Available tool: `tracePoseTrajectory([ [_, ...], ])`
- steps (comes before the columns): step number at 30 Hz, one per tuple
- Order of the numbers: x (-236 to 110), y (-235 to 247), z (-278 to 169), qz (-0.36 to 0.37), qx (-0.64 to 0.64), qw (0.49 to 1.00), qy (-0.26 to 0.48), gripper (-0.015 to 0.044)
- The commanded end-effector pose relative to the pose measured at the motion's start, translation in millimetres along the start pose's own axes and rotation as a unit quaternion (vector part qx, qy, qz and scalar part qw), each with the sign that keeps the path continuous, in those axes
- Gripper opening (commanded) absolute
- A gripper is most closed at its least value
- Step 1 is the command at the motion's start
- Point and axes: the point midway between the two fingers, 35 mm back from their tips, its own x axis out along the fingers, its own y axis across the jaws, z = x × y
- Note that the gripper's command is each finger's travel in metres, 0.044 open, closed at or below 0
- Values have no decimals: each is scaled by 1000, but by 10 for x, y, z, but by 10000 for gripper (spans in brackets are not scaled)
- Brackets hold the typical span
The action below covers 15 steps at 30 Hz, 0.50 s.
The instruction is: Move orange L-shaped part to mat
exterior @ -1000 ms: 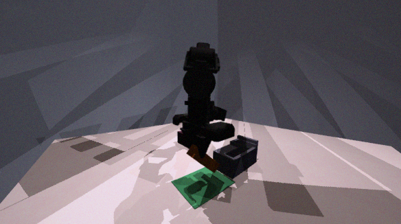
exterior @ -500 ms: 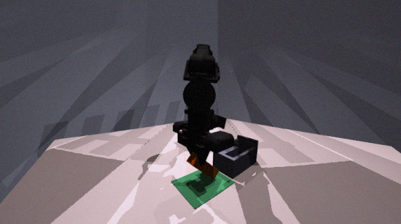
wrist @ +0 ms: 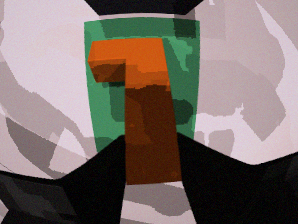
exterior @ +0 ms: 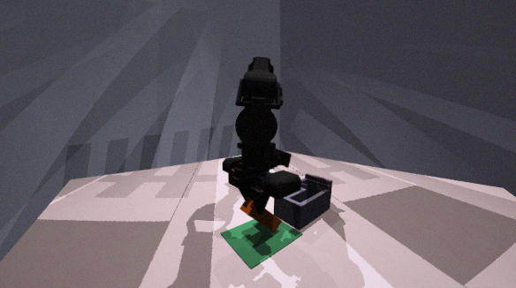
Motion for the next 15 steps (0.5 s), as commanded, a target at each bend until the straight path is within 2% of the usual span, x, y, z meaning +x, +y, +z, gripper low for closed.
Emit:
tracePoseTrajectory([
  [1,5,1,-3,1,2,1000,1,0],
  [2,0,0,0,0,0,1000,0,0],
  [11,0,0,0,0,0,1000,0,236],
  [15,-215,-22,-18,0,1,1000,0,341],
])
